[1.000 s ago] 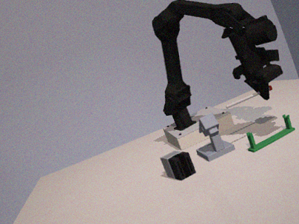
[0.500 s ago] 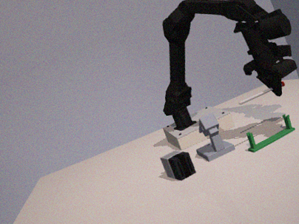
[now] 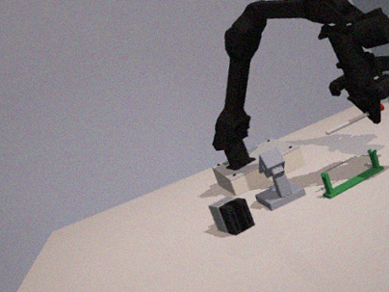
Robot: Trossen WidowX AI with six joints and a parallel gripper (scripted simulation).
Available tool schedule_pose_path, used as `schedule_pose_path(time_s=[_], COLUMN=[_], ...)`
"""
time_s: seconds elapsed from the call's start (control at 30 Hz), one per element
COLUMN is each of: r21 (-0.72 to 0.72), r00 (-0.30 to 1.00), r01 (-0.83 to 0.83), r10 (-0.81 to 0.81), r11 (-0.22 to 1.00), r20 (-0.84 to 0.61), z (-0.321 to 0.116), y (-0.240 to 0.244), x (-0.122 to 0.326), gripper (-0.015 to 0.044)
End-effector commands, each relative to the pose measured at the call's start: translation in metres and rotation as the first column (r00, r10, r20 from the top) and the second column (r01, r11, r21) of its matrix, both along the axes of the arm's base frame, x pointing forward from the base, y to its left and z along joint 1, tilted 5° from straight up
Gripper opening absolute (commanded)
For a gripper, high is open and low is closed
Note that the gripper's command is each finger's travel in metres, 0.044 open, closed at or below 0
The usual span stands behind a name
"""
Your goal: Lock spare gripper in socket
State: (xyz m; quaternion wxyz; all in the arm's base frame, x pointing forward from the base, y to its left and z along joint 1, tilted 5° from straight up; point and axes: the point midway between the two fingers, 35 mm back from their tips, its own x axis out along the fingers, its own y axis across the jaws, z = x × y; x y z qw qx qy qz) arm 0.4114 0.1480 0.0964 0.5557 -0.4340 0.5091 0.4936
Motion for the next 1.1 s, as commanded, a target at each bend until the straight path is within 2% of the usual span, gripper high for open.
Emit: schedule_pose_path(time_s=[0.0, 1.07], r21=[-0.001, 0.001], r00=[1.000, 1.000], r01=[-0.006, -0.008], r10=[0.006, 0.008], r11=[1.000, 1.000], r20=[0.005, 0.007], z=[0.000, -0.046], y=[0.001, -0.001], x=[0.003, 0.008], gripper=[0.0000, 0.0000])
